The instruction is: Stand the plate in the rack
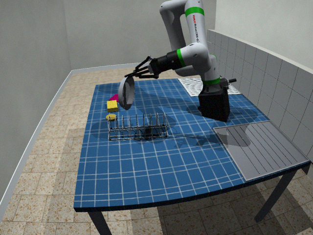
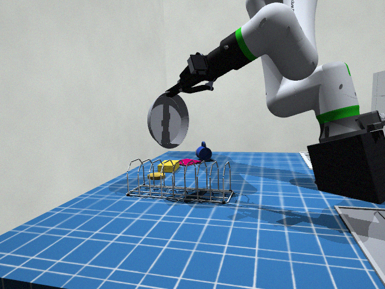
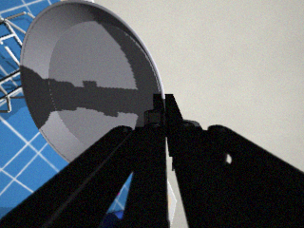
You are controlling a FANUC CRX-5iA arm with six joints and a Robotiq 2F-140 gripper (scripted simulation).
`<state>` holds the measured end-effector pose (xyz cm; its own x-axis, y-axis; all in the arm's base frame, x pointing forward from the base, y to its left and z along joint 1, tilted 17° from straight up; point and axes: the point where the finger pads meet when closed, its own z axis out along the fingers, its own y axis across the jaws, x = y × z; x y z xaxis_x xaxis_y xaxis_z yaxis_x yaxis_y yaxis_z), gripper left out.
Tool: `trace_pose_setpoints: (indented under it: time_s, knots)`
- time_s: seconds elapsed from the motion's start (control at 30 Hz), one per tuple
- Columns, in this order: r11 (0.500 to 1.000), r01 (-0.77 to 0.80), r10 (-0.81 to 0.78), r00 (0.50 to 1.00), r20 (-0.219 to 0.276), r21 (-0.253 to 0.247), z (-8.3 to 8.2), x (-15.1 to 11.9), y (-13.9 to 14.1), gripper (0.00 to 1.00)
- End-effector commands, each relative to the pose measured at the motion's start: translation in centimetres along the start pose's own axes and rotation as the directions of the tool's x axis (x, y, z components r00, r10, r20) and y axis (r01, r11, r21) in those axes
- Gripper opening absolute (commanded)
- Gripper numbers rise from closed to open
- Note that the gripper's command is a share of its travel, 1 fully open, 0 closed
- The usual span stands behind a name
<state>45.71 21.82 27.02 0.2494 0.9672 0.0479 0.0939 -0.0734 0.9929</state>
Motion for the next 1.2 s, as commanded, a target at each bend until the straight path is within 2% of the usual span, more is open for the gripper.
trace_pose_setpoints:
  time_s: [0.0, 0.33, 0.4, 0.8, 1.17]
  knots:
    - [0.999, 0.045, -0.045, 0.997, -0.062, -0.007, 0.0, 0.9, 0.1, 0.10]
    - [0.989, 0.143, -0.146, 0.973, -0.177, -0.031, -0.1, 2.8, -0.1, 0.10]
    - [0.989, 0.143, -0.146, 0.973, -0.177, -0.031, -0.1, 2.8, -0.1, 0.10]
    - [0.977, 0.206, -0.213, 0.944, -0.252, -0.053, -0.2, 4.0, -0.1, 0.10]
    - [0.972, 0.227, -0.236, 0.932, -0.277, -0.062, -0.2, 4.4, -0.2, 0.10]
